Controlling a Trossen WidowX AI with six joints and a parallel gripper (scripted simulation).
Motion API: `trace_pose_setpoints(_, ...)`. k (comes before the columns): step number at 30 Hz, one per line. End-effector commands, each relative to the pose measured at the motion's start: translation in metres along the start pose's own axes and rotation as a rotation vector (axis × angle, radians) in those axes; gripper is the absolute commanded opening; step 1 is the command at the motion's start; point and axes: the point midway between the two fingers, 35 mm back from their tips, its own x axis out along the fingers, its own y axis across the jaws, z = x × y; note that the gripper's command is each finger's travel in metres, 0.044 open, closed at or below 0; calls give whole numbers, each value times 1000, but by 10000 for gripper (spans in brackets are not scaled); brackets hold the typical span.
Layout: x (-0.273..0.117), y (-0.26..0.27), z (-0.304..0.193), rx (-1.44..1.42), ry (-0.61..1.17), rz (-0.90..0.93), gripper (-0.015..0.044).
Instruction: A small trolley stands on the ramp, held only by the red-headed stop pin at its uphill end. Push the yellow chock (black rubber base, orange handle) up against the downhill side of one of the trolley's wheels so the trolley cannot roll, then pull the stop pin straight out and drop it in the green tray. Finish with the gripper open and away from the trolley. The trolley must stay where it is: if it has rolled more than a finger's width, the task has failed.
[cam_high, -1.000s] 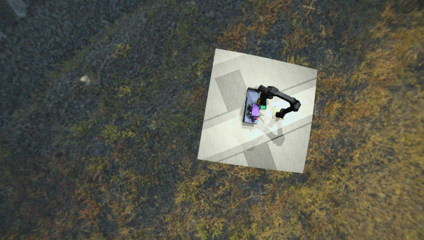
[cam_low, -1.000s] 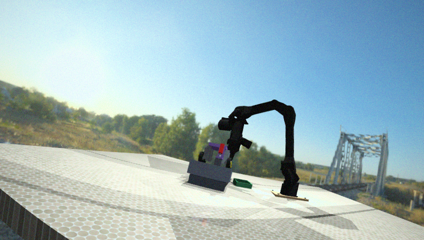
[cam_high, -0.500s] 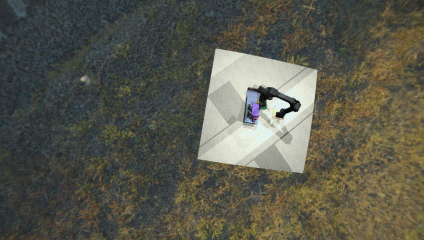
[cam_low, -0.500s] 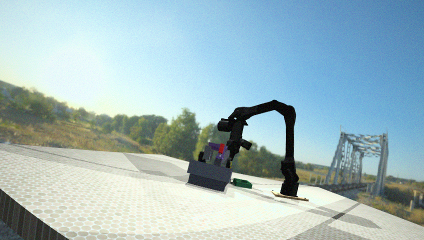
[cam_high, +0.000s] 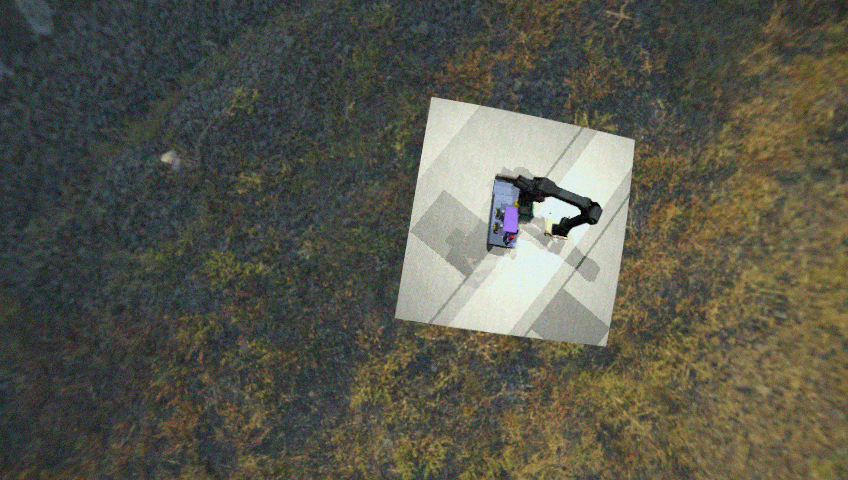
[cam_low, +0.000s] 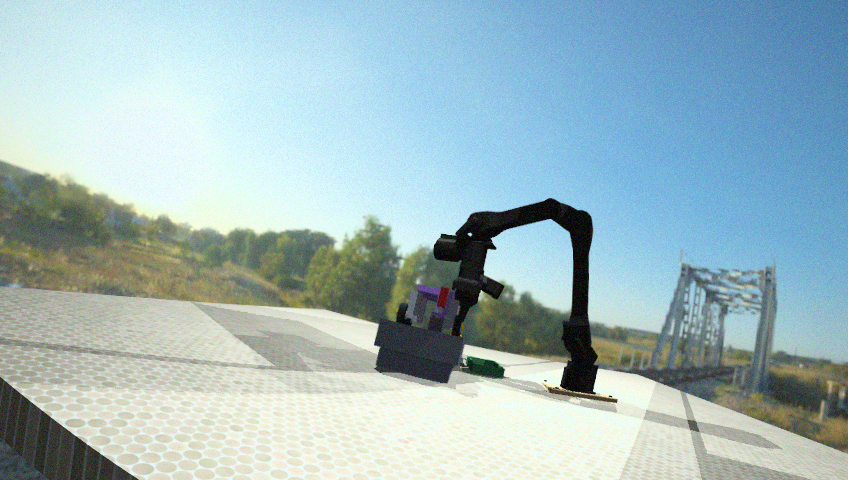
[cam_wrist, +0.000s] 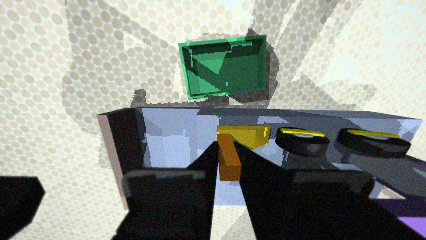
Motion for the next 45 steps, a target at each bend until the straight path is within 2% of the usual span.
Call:
trace_pose_setpoints(1,0,-5,0,3,-1,-7,0)
trace_pose_setpoints(20,-1,-10,-1,1,0,0,0)
trace_pose_setpoints(27,-1,-10,-1,1,0,0,184)
trace_pose_setpoints(32,-6,-9,-1,2,0,-2,190)
trace_pose_setpoints(45,-50,-9,0,3,-1,-7,190)
